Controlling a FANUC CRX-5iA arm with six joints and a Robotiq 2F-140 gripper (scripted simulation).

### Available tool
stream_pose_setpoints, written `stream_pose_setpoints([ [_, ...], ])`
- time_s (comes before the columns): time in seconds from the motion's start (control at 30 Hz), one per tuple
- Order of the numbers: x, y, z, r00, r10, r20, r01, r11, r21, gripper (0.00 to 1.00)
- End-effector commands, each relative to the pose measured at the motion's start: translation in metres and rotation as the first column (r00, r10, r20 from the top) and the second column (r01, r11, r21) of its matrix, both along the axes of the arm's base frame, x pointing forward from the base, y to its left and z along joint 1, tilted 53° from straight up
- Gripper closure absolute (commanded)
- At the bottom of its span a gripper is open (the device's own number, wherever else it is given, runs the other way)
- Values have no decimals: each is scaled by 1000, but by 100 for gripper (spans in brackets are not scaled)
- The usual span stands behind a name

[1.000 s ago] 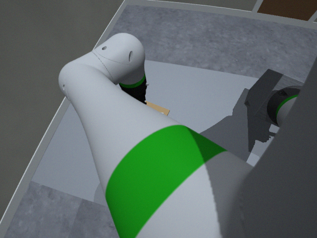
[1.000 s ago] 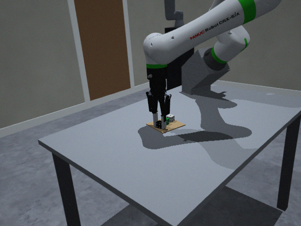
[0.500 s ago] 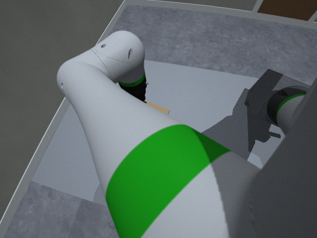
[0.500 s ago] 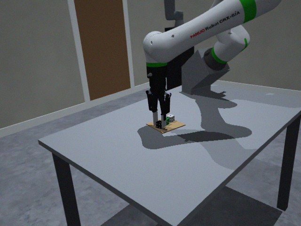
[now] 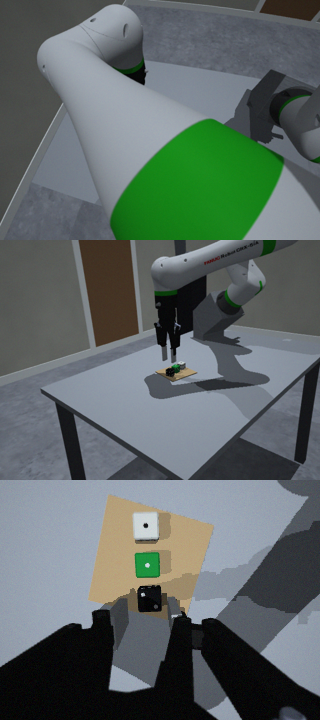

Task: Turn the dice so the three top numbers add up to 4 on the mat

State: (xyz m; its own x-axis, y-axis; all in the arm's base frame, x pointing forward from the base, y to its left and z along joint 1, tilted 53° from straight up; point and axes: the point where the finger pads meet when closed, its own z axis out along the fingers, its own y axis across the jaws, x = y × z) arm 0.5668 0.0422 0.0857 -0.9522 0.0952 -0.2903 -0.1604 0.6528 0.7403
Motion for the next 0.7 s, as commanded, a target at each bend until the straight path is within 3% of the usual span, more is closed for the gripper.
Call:
stream_pose_setpoints([
  [0.0,-3,-10,8,1000,0,0,0,1000,0,72],
  [0.33,-6,-18,15,1000,0,0,0,1000,0,72],
  [0.37,-6,-18,15,1000,0,0,0,1000,0,0],
  [0.67,-6,-18,15,1000,0,0,0,1000,0,0],
])
